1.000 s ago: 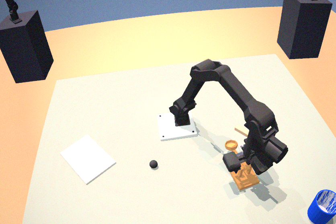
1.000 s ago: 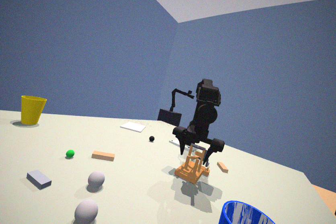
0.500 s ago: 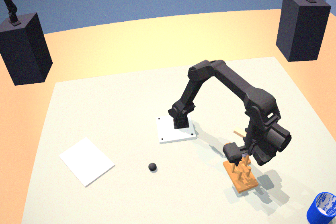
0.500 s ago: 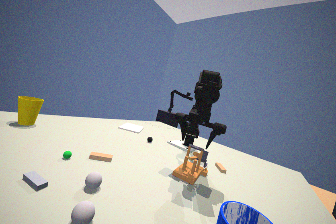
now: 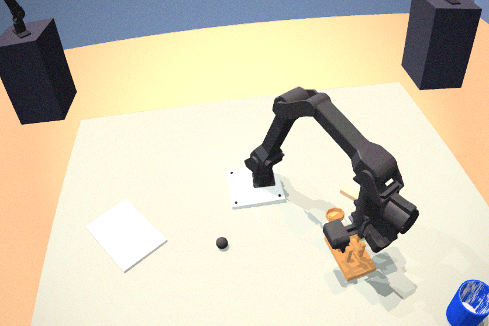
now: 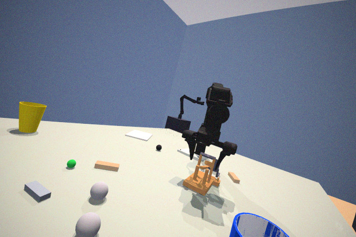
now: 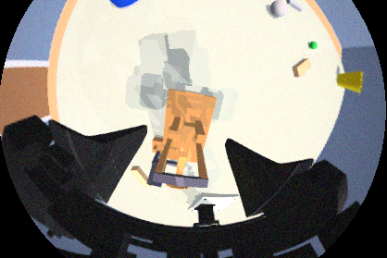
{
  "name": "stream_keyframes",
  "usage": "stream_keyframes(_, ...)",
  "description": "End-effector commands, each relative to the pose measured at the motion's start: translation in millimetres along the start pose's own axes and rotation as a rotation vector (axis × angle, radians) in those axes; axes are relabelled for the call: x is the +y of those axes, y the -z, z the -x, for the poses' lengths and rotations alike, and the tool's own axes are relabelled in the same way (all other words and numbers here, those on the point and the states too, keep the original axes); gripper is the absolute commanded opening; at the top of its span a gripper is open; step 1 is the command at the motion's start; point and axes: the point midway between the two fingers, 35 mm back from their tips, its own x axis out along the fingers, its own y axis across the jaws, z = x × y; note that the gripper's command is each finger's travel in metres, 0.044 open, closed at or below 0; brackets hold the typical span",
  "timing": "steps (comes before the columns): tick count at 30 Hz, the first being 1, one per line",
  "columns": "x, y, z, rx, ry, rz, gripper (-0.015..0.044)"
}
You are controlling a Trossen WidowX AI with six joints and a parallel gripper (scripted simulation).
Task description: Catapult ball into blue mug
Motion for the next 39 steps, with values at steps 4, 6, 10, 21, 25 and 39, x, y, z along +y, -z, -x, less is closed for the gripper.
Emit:
stream_keyframes(4, 0.0, 0.0, -11.2, 0.000, 0.000, 0.002, 0.0440)
stream_keyframes(6, 0.0, -0.1, -14.5, 0.000, 0.000, 0.002, 0.0440)
stream_keyframes(10, 0.1, -0.2, -21.0, 0.000, 0.000, 0.002, 0.0440)
stream_keyframes(21, 0.0, 0.1, -38.9, 0.000, 0.000, 0.002, 0.0440)
stream_keyframes(25, -0.2, 0.5, -45.3, 0.000, 0.000, 0.002, 0.0440)
stream_keyframes(39, -0.1, 0.4, -47.7, -0.002, -0.001, -0.001, 0.0230)
